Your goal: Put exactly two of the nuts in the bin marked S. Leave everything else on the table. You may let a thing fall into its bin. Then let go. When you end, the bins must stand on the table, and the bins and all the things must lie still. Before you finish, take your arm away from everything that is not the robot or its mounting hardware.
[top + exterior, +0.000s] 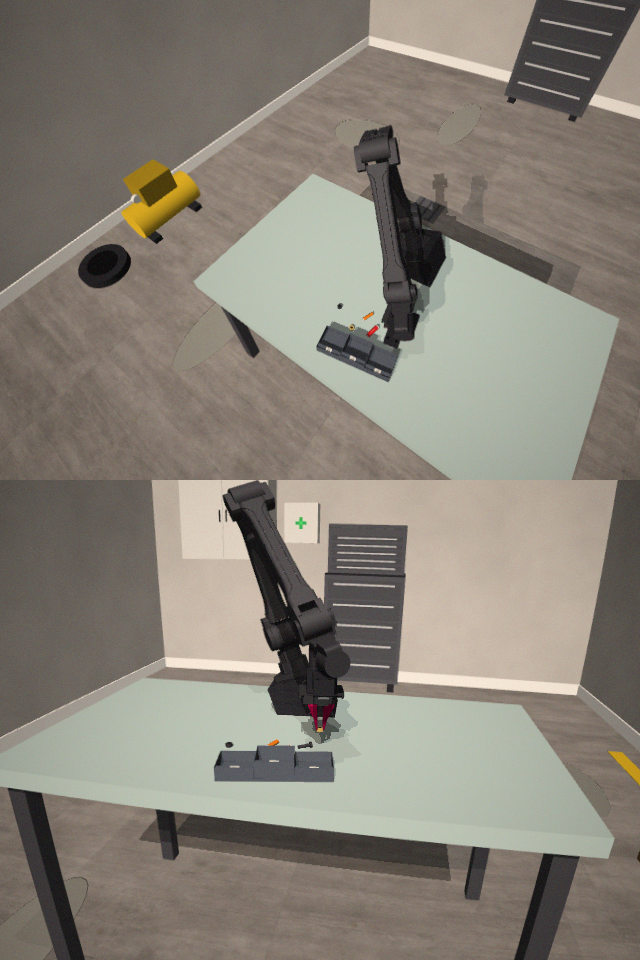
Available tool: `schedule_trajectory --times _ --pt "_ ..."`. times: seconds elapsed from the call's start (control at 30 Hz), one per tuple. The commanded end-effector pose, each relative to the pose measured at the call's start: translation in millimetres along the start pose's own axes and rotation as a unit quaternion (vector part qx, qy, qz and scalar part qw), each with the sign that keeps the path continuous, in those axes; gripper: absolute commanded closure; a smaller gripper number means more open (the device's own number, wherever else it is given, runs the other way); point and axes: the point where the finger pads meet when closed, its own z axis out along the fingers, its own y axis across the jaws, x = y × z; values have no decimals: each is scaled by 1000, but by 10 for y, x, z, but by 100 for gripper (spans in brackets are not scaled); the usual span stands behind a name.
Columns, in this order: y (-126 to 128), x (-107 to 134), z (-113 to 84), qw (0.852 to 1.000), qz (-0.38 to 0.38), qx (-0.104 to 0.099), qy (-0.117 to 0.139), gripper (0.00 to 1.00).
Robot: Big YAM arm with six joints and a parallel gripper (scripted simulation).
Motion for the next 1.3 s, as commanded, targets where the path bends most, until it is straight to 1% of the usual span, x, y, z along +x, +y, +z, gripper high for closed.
schedule_trajectory --times 0.0,1.07,1.1,1.17,1.23,1.27 --pt "117 -170 -116 1000 0 -5 -17 89" --pt "116 -165 -116 1000 0 -5 -16 89" --pt "117 -242 -277 999 6 -11 -31 89" --pt "117 -242 -277 999 6 -11 -31 89" --pt "99 -246 -322 999 6 -9 -32 89" --pt "91 -196 -296 1000 4 -8 -27 89"
